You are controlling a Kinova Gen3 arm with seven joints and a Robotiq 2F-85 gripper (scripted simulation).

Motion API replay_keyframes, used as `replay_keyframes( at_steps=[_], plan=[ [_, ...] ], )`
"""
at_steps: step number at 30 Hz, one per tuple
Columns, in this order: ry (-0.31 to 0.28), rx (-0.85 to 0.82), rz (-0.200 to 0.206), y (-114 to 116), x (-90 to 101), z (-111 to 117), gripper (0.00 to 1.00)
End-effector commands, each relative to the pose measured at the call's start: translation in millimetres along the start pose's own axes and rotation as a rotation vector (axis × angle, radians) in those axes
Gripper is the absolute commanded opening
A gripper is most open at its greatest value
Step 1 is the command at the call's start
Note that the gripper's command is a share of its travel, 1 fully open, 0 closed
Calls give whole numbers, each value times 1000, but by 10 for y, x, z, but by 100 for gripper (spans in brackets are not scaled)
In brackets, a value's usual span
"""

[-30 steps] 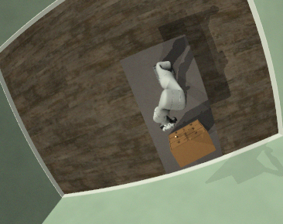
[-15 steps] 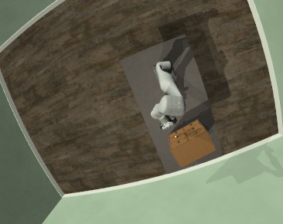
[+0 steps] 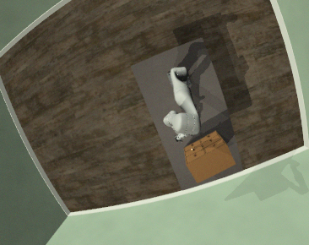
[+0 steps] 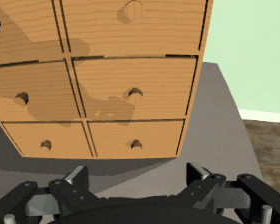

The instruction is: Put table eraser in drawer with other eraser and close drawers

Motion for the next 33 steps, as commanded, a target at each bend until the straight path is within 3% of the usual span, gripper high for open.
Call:
replay_keyframes(
  at_steps=[1,23,24,33],
  plan=[
    [-10,-11,2,17,-37,-87,100],
    [24,-10,7,27,-84,-114,100],
    [24,-10,7,27,-84,-114,33],
    [24,-10,7,27,-84,-114,33]
  ],
)
Point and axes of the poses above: the point where the finger pads meet when closed, its own x axis back along the fingers, its own y axis across the jaws, z = x × y, the point moved 6 cm from there along x, back along the fingers, and after that the axes turned 13 degrees about -x, right-handed, at the moved point
